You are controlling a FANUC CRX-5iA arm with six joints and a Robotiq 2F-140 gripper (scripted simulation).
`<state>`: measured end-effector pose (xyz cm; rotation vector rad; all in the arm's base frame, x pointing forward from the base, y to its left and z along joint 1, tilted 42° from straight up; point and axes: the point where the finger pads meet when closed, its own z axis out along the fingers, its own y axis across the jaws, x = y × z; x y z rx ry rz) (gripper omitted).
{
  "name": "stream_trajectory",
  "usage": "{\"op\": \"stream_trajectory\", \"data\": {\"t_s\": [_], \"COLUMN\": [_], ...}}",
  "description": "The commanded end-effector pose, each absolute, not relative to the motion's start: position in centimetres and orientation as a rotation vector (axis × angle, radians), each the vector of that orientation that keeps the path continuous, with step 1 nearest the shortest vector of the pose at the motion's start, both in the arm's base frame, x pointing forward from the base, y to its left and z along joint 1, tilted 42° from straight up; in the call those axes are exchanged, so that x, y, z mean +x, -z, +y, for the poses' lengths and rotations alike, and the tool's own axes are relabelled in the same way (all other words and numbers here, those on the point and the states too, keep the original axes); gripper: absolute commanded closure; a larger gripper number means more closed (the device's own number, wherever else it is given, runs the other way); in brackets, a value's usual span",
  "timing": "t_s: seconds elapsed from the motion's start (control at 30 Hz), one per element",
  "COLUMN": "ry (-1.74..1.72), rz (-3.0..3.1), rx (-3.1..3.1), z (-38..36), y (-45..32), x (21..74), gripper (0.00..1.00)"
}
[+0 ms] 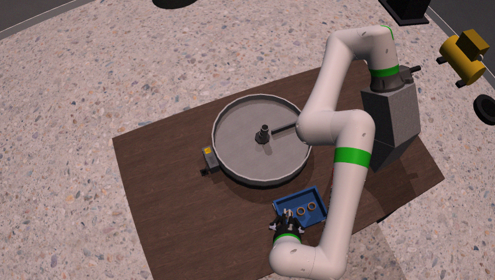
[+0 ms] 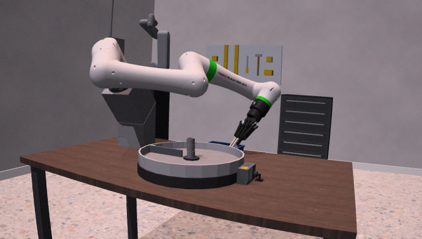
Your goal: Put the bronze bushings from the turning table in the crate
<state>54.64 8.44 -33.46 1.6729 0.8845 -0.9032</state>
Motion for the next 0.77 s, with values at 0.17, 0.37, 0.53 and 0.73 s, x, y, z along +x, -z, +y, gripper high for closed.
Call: {"op": "stream_trajectory", "data": {"t_s": [0.17,0.37,0.53,0.73], "ry": [0.902,0.902,0.902,0.902], "rz": [0.885,0.885,0.885,0.885], "rx": [1.673,1.673,1.673,1.673], "z": [9.0,9.7,11.1,11.7], "y": [32.8,32.0,30.5,29.7], "x": [54.5,54.3,54.0,53.8], "gripper": [0.93,0.93,0.93,0.93]}}
